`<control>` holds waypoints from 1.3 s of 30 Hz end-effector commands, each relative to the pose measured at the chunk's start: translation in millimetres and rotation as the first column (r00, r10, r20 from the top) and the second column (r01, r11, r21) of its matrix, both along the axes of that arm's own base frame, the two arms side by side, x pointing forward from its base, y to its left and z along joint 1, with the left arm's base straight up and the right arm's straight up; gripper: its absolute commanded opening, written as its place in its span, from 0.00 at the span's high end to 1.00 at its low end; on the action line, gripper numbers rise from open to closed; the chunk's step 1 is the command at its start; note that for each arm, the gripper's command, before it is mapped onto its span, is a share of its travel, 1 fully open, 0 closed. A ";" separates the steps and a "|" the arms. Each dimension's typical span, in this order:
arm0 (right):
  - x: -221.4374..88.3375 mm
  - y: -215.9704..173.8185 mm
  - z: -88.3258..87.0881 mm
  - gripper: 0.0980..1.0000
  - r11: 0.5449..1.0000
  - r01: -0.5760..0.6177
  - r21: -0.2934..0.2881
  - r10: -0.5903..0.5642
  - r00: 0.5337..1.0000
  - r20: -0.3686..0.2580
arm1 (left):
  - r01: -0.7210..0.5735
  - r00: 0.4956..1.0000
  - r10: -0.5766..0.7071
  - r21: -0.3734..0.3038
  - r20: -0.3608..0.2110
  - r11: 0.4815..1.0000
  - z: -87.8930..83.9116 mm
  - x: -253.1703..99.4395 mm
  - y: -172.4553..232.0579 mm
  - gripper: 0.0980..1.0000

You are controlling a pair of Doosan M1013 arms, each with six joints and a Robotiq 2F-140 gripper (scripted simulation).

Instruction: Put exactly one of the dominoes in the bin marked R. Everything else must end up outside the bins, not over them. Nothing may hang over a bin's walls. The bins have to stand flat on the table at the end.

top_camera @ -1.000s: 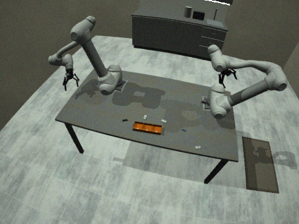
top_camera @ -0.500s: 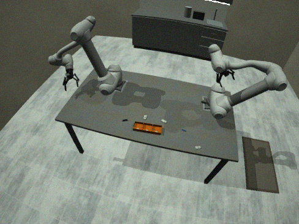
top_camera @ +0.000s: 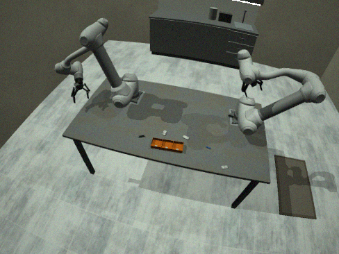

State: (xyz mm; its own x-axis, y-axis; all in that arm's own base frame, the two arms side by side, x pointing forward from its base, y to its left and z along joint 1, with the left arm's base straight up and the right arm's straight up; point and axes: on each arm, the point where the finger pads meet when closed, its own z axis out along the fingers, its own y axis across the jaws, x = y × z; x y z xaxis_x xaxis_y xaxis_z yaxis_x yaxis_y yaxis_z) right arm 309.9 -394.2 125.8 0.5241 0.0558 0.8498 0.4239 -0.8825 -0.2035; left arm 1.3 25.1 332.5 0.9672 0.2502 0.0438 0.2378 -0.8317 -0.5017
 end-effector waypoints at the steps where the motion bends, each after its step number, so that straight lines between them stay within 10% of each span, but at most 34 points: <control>1: 0.1 -0.4 0.6 0.00 1.000 0.000 -0.001 0.000 1.000 0.001 | 0.007 1.000 -0.008 -0.026 -0.025 1.000 -2.1 -6.2 -7.4 0.00; 39: 0.1 -0.4 0.6 0.00 1.000 0.000 -0.001 0.000 1.000 0.001 | -0.009 0.918 -0.172 -0.454 -0.357 0.891 6.2 -113.1 -130.9 0.00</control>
State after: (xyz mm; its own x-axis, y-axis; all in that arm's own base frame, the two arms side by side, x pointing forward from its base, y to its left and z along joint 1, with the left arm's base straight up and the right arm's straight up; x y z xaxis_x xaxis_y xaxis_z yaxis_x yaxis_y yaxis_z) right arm 309.9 -394.2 125.8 0.5241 0.0558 0.8498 0.4239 -0.8825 -0.2035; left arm -110.7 -104.6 338.7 0.9036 0.0764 -0.4216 0.0281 -0.9924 -0.1195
